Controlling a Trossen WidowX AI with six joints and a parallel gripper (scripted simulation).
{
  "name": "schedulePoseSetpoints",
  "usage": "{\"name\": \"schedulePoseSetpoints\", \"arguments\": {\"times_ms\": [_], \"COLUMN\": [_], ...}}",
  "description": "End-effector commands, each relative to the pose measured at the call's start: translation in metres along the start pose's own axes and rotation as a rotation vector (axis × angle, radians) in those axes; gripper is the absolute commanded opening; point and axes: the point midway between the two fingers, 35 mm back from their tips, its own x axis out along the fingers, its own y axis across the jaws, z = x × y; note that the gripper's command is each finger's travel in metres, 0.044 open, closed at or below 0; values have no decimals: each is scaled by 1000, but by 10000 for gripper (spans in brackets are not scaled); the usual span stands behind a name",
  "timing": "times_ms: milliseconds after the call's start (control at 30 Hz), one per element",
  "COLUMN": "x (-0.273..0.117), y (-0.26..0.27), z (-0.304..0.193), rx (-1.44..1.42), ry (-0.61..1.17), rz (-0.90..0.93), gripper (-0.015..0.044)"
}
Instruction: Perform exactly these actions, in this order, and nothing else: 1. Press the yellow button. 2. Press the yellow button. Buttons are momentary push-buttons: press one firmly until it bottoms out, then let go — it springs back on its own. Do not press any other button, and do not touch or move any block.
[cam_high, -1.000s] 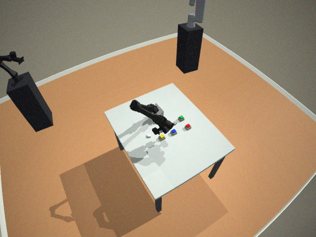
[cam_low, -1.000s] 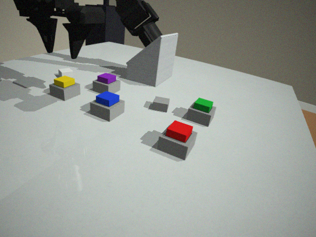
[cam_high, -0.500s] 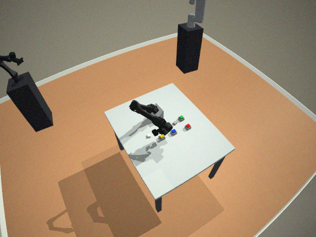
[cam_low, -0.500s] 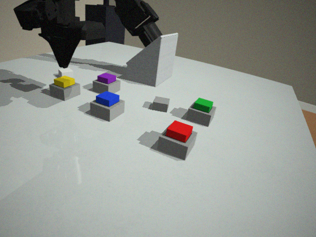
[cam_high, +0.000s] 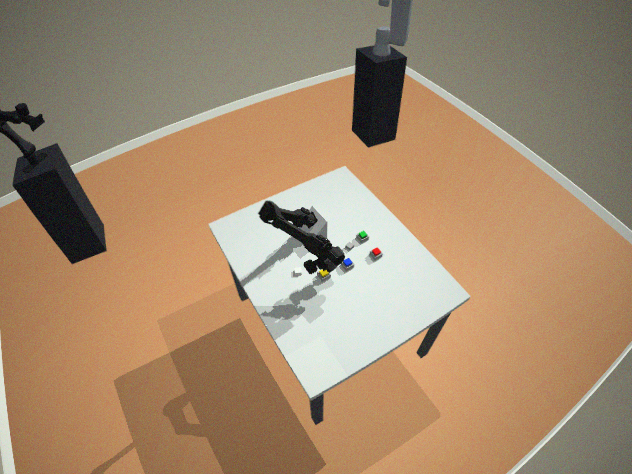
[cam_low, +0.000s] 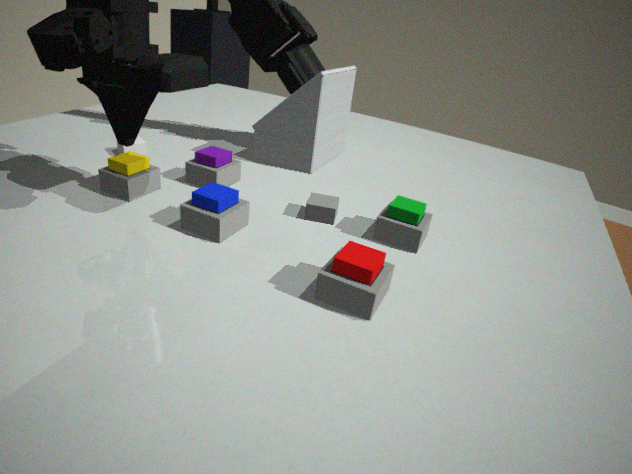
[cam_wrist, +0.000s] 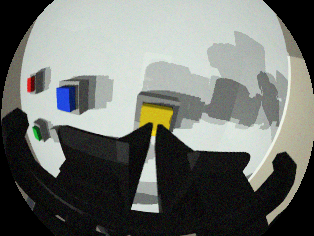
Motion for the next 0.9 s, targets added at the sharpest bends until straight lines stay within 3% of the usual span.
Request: {"name": "schedulePoseSetpoints", "arguments": {"times_ms": [0, 867], "x": [8, 25], "y": [0, -1], "z": [-1, -2], "rx": [-5, -5], "ry": [5, 5], "rz": [-4, -6], "gripper": [20, 20]}}
